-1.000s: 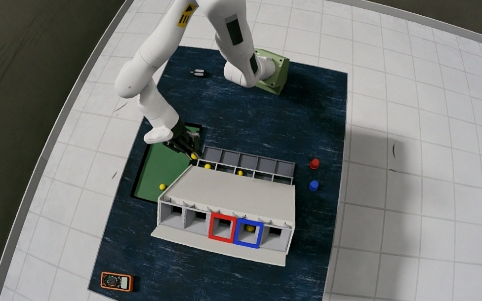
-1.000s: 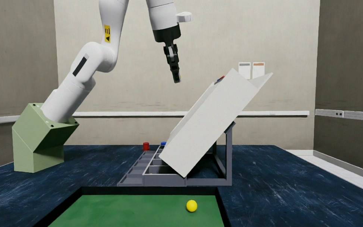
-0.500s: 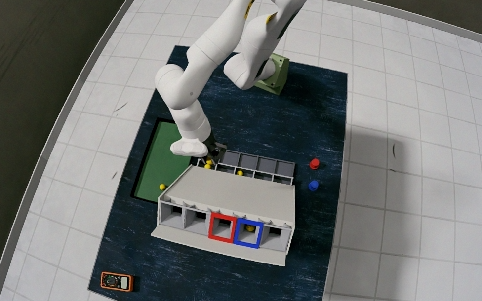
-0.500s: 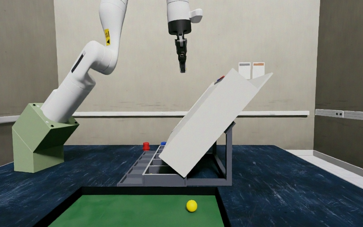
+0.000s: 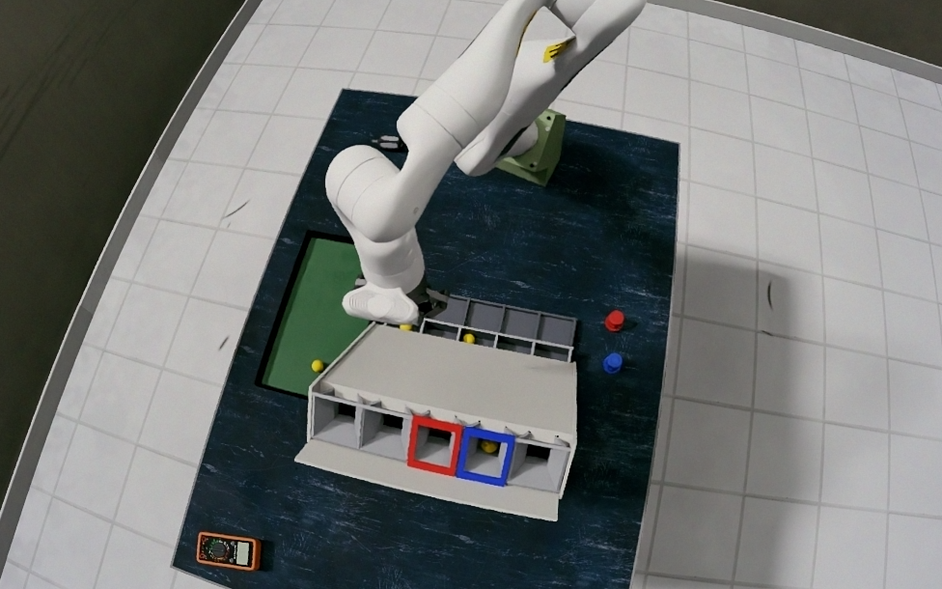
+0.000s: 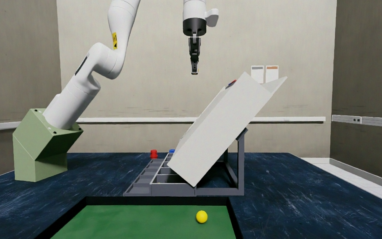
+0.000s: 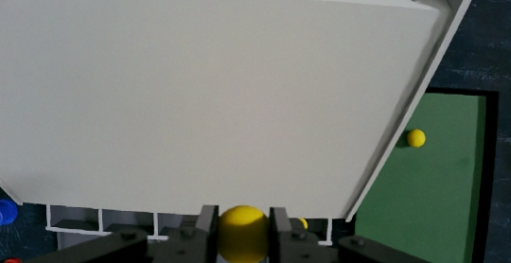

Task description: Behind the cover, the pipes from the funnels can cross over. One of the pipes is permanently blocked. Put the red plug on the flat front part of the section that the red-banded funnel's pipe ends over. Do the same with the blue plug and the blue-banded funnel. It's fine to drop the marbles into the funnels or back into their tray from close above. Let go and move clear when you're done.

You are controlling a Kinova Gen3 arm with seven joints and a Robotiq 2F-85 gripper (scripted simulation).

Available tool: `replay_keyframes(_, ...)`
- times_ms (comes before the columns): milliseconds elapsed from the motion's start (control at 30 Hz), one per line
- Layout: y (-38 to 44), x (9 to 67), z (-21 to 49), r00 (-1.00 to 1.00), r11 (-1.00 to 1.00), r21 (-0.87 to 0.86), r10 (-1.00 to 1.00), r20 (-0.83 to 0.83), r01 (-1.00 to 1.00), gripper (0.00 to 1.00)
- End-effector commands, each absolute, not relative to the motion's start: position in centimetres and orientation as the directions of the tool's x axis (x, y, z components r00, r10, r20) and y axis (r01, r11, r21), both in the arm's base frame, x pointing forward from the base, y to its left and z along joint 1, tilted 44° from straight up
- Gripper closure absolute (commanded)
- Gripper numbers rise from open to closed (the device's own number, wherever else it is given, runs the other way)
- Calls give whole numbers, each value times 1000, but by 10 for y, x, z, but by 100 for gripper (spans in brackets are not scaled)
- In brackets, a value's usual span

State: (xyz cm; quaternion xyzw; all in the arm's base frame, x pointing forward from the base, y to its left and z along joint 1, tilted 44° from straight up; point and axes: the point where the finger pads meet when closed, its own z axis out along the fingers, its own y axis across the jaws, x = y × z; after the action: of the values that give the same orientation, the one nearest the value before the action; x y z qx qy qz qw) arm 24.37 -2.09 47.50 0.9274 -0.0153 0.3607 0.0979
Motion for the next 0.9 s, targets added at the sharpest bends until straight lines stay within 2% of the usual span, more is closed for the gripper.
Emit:
replay_keyframes(0, -21, 244, 475, 739, -980, 171, 42, 673, -100, 100)
replay_keyframes(33, -21, 244, 475, 739, -980, 171, 42, 673, -100, 100)
replay_keyframes(67, -18, 295, 523, 739, -980, 171, 43, 673, -99, 100)
replay_keyframes(200, -18, 305, 532, 739, -980, 171, 43, 673, -99, 100)
replay_keyframes(400, -15, 354, 577, 739, -980, 171, 43, 673, -99, 100)
replay_keyframes(867, -15, 368, 590, 719, -983, 159, 47, 694, -89, 100)
